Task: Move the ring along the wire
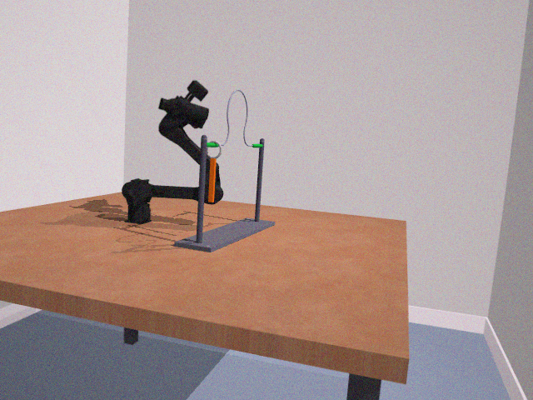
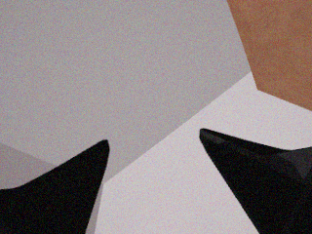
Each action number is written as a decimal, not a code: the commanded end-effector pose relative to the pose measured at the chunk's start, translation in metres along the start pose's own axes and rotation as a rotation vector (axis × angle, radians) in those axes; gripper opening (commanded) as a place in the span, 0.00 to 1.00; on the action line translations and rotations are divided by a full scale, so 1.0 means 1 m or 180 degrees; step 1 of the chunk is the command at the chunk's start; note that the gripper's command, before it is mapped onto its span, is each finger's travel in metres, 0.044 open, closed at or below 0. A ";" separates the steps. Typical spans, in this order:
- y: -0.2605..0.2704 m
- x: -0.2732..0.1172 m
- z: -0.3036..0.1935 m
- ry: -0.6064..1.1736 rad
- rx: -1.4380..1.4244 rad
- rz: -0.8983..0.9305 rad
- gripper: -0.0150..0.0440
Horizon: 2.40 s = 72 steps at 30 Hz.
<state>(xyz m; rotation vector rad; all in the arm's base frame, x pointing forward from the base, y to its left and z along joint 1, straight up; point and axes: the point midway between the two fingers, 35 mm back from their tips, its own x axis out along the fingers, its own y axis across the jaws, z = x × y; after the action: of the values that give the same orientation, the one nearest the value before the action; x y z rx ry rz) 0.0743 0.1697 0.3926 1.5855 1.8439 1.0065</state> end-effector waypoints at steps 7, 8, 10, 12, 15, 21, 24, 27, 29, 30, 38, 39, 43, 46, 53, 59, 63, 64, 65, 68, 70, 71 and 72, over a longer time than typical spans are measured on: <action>-0.014 0.003 -0.073 0.0776 -0.0636 0.0347 0.62; -0.018 0.001 -0.087 0.0930 -0.0737 0.0417 0.58; -0.025 -0.006 -0.113 0.1248 -0.0924 0.0566 0.53; -0.034 -0.017 -0.139 0.1578 -0.1089 0.0724 0.53; -0.047 -0.040 -0.174 0.2094 -0.1294 0.0980 0.53; -0.077 -0.107 -0.227 0.3176 -0.1531 0.1555 0.53; -0.091 -0.149 -0.243 0.3733 -0.1555 0.1872 0.53; -0.104 -0.195 -0.249 0.4292 -0.1509 0.2205 0.53; -0.112 -0.226 -0.248 0.4663 -0.1437 0.2436 0.53; -0.115 -0.242 -0.246 0.4847 -0.1389 0.2553 0.53; -0.137 -0.361 -0.189 0.6262 -0.0675 0.3517 0.53; -0.139 -0.373 -0.178 0.6427 -0.0543 0.3638 0.53; -0.144 -0.416 -0.124 0.7049 0.0086 0.4108 0.53; -0.146 -0.437 -0.077 0.7466 0.0666 0.4439 0.53; -0.153 -0.450 0.040 0.8206 0.2364 0.5111 0.53; -0.160 -0.418 0.133 0.8525 0.4213 0.5386 0.53; -0.166 -0.380 0.182 0.8538 0.5610 0.5321 0.53; -0.168 -0.368 0.192 0.8515 0.5973 0.5267 0.53; -0.170 -0.359 0.200 0.8487 0.6271 0.5210 0.53; -0.171 -0.351 0.206 0.8460 0.6510 0.5156 0.53; -0.171 -0.351 0.206 0.8460 0.6510 0.5156 0.53; -0.171 -0.351 0.206 0.8460 0.6510 0.5156 0.53; -0.171 -0.351 0.206 0.8460 0.6510 0.5156 0.53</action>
<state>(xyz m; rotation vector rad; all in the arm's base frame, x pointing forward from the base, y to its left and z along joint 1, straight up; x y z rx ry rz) 0.1964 -0.1479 0.1090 -0.0147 0.1332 -0.1260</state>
